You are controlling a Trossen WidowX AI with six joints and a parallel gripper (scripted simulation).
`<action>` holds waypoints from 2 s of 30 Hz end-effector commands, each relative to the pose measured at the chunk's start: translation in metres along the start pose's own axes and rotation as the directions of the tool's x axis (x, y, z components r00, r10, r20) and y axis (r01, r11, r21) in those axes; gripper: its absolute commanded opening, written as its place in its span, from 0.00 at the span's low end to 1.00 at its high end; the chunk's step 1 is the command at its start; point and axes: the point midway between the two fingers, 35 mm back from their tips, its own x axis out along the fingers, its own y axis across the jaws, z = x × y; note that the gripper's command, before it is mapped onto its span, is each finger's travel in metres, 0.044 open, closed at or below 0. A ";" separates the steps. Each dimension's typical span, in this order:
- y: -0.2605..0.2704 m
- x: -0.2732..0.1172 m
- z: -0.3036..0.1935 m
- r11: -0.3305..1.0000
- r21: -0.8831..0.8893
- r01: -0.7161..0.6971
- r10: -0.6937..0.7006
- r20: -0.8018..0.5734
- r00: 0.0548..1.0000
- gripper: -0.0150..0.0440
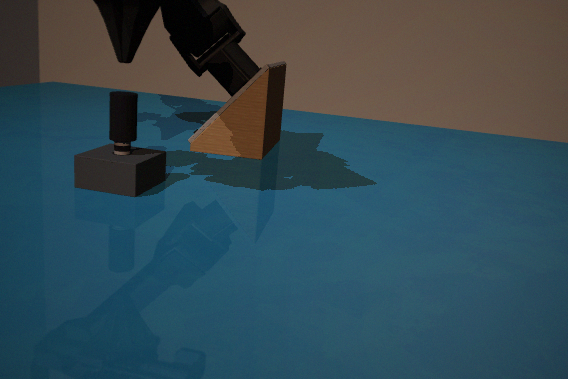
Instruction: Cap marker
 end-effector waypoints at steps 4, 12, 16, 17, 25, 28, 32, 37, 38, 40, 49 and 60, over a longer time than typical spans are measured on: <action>0.000 0.002 0.001 1.000 0.013 0.002 -0.002 0.004 1.000 0.25; 0.000 0.013 0.001 1.000 0.013 0.002 -0.002 0.004 1.000 0.25; -0.001 0.019 0.001 1.000 0.013 0.002 -0.002 0.004 1.000 0.25; -0.001 0.021 0.001 1.000 0.013 0.002 -0.002 0.004 1.000 0.25; -0.001 0.032 0.001 1.000 0.013 0.002 -0.002 0.005 1.000 0.25; -0.001 0.036 0.001 1.000 0.013 0.003 -0.003 0.005 1.000 0.25; 0.000 0.035 0.001 1.000 0.015 -0.003 0.002 0.004 1.000 0.25; 0.000 0.035 0.001 1.000 0.015 -0.003 0.002 0.004 1.000 0.25; 0.001 0.033 0.001 1.000 0.012 -0.003 0.003 0.005 1.000 0.25; 0.002 0.014 0.003 1.000 -0.015 -0.008 0.008 0.015 1.000 0.25; 0.001 -0.054 -0.001 0.994 -0.109 -0.009 0.014 0.045 0.999 0.25; 0.001 -0.054 -0.001 0.994 -0.109 -0.009 0.014 0.045 0.999 0.74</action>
